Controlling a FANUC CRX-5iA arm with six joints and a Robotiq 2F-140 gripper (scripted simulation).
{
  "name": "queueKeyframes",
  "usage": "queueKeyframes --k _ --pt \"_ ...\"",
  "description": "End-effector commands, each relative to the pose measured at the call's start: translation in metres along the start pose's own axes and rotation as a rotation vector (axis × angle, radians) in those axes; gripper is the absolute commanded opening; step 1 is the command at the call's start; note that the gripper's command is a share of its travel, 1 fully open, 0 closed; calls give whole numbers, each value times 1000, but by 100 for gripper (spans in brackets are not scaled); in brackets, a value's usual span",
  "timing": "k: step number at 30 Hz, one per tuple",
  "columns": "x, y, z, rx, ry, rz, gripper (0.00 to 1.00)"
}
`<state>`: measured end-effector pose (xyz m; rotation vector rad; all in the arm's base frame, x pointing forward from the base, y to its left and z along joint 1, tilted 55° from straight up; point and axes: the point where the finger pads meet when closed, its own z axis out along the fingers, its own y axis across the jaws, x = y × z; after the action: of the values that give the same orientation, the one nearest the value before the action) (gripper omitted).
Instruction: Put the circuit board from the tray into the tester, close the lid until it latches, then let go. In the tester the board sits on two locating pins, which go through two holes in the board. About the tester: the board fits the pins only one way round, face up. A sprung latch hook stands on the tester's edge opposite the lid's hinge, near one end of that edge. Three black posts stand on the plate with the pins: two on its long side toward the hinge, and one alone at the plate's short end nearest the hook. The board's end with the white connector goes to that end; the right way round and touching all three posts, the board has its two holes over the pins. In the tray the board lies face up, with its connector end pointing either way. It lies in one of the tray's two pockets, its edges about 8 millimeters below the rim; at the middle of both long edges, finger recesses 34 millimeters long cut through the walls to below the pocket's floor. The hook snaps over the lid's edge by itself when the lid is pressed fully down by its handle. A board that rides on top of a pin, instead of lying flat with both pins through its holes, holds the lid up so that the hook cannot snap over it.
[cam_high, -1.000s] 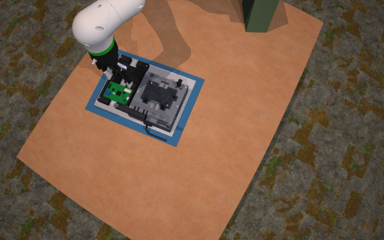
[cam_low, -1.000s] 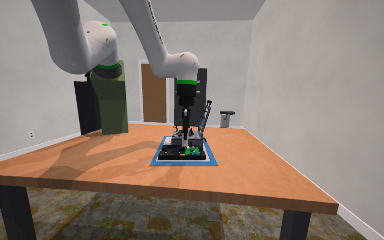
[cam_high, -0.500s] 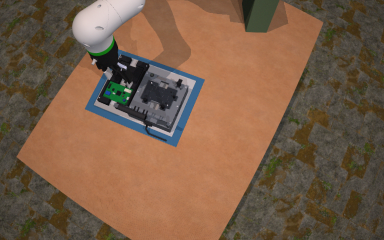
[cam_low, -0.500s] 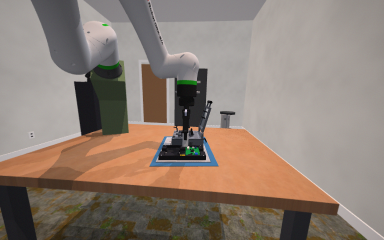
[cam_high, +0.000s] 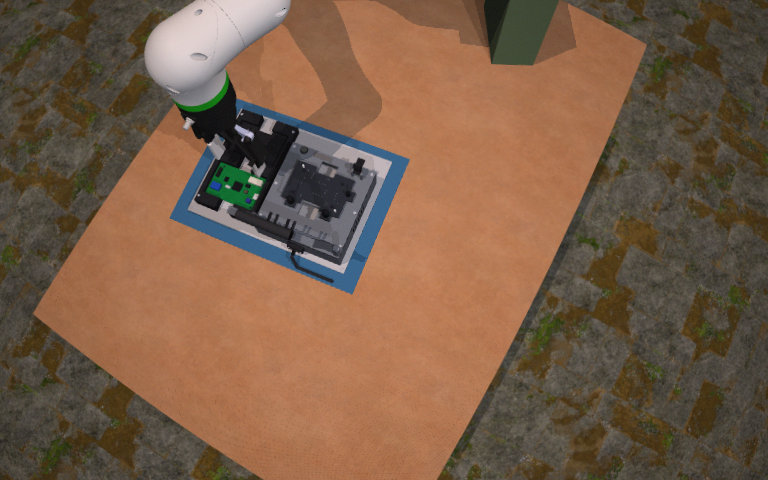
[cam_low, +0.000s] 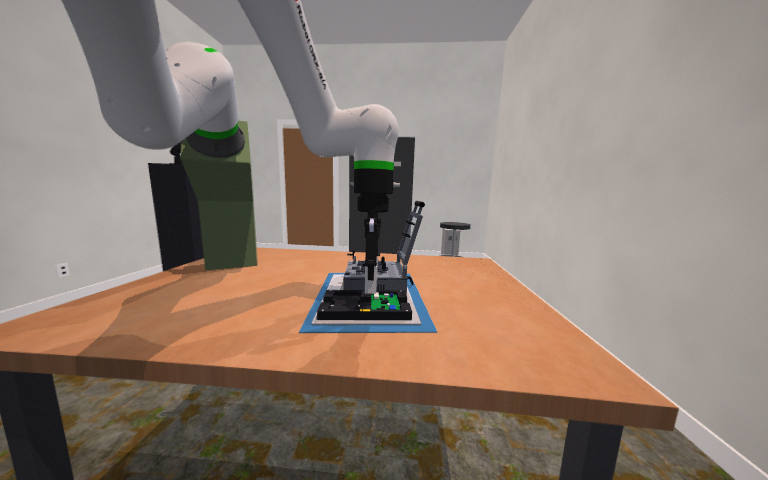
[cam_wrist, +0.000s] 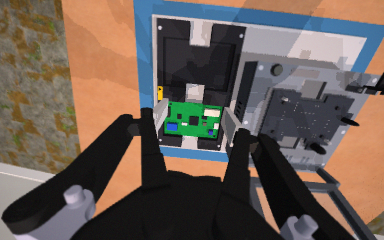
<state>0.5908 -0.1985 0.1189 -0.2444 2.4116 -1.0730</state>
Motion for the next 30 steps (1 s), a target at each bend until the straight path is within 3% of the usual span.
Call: queueKeyframes --k 1,30 --pt "0 0 0 0 0 0 58" --pt "-5 0 0 0 0 0 58"
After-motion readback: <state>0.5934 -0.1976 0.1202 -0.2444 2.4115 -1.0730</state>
